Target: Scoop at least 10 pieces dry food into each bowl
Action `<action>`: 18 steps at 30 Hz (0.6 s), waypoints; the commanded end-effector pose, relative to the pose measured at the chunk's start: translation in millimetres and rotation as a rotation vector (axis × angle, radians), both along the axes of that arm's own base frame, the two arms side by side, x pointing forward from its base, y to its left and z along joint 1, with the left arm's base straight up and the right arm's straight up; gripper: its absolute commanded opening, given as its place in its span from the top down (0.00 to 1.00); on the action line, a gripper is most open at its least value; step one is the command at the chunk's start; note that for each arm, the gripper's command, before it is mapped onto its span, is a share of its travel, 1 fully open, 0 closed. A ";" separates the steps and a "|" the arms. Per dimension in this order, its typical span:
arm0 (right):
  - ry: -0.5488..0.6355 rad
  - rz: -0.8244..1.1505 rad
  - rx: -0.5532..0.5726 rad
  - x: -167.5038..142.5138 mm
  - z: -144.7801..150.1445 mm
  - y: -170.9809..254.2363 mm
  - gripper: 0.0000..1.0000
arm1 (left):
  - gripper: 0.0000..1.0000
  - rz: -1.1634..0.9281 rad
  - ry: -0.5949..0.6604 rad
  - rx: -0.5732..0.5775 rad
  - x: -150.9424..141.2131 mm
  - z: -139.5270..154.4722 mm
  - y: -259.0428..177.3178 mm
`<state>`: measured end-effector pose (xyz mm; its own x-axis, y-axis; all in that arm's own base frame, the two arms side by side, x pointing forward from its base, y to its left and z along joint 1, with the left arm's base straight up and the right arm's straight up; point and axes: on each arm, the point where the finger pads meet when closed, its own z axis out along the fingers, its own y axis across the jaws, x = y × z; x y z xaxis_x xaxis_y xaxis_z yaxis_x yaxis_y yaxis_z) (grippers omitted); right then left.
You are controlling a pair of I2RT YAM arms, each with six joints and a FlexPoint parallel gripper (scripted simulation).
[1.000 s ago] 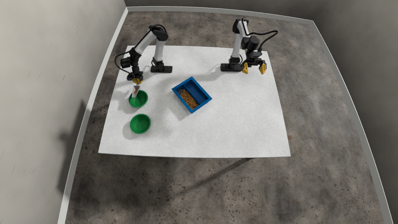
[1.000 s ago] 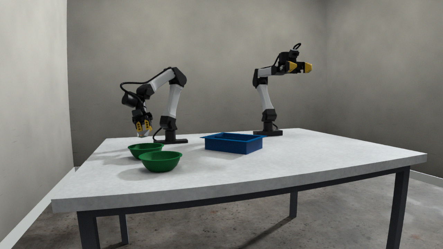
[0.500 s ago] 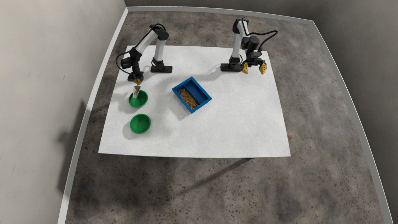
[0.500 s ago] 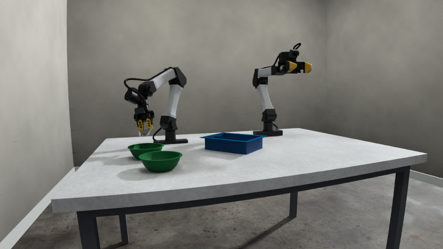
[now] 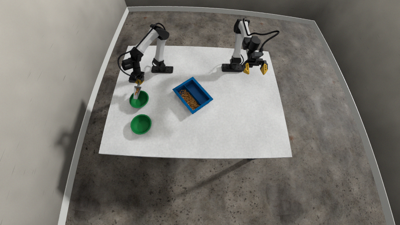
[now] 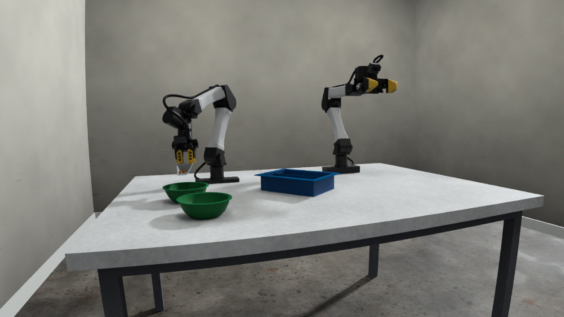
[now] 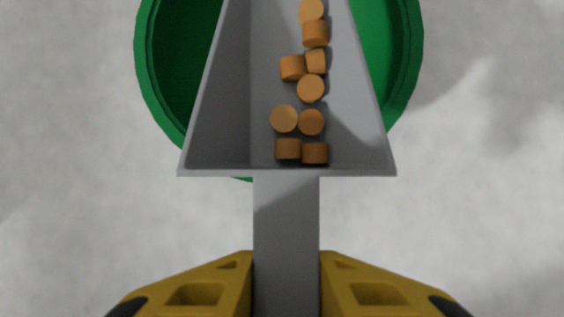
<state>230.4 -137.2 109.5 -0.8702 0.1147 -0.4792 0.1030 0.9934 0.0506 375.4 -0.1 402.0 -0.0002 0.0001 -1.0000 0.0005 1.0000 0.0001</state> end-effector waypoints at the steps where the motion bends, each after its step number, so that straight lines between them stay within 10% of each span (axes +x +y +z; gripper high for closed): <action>1: 0.042 -0.022 -0.033 0.6 6.4 -4.4 1.00 | 0.00 0.000 -0.019 -0.001 -1.9 7.3 0.0; 18: 0.029 -0.026 -0.035 -0.4 5.7 -5.5 1.00 | 0.00 0.000 -0.019 -0.001 -1.9 7.3 0.0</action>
<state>227.5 -140.8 110.4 -0.8859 0.1199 -0.4481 0.1258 0.9919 0.0167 375.4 -0.1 402.0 -0.0002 0.0001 -1.0000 0.0005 1.0000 0.0001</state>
